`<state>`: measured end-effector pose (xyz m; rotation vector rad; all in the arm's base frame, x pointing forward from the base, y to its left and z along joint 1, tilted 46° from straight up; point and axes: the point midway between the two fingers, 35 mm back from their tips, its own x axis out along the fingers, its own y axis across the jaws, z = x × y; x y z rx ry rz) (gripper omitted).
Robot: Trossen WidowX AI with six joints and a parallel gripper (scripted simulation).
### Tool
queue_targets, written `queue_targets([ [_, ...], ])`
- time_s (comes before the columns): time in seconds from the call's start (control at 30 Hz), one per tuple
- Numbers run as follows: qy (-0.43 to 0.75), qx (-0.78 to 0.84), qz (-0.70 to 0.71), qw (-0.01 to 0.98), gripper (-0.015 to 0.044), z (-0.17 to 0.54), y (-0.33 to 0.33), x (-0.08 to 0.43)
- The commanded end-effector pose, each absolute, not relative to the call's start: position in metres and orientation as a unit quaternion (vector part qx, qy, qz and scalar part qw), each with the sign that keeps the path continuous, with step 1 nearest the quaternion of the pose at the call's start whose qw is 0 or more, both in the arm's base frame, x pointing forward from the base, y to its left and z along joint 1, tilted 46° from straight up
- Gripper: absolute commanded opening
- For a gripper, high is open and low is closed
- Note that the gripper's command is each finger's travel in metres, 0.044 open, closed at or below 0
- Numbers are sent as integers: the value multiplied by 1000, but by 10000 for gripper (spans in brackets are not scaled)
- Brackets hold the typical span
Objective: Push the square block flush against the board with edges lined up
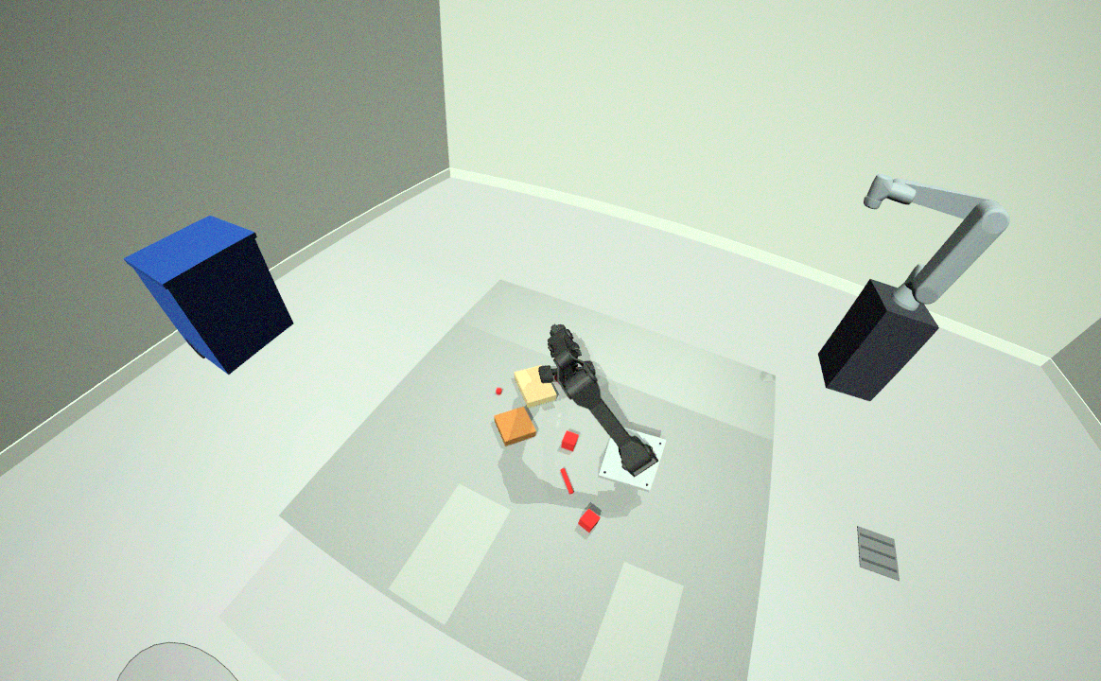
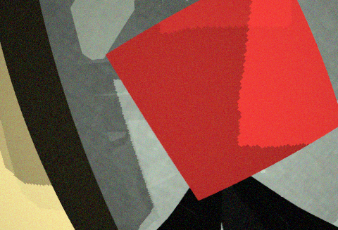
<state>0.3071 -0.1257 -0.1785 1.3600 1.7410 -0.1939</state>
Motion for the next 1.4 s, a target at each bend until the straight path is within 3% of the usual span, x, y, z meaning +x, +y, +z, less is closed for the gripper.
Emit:
queue_targets([
  [0.0,701,551,-81,445,0,-182,-129,311],
  [1.37,696,556,-98,444,0,-212,-161,341],
])
